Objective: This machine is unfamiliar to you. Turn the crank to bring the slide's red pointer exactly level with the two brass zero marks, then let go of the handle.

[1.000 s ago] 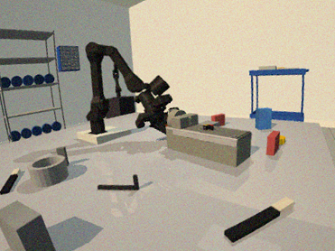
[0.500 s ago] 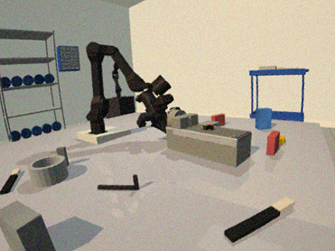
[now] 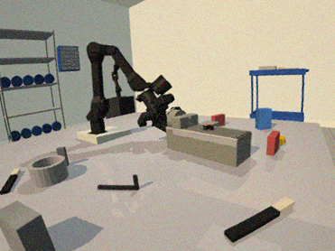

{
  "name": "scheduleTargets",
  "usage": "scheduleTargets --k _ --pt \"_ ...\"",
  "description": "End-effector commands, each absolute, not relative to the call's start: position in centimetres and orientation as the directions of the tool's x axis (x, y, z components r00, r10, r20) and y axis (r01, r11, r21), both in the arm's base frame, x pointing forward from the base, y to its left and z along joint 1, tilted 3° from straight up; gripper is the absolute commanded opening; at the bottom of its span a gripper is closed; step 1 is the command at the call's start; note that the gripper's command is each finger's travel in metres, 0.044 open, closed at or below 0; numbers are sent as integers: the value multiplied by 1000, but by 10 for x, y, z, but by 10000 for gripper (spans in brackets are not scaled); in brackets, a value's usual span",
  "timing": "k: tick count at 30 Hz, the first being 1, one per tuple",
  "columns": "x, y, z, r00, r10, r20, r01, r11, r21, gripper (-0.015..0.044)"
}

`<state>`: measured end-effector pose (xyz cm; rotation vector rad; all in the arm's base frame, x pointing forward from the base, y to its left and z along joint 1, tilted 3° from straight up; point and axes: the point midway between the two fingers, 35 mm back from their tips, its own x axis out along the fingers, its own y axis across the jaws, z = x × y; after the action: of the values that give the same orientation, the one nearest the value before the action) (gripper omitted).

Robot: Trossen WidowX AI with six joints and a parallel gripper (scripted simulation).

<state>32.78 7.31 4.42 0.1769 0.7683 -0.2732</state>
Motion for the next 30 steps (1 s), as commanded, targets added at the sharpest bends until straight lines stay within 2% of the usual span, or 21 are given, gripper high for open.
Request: scheduleTargets --k 1,30 --pt "330 81 48 695 -155 -702 288 955 74 0" --pt "332 87 55 695 -155 -702 288 955 75 0"
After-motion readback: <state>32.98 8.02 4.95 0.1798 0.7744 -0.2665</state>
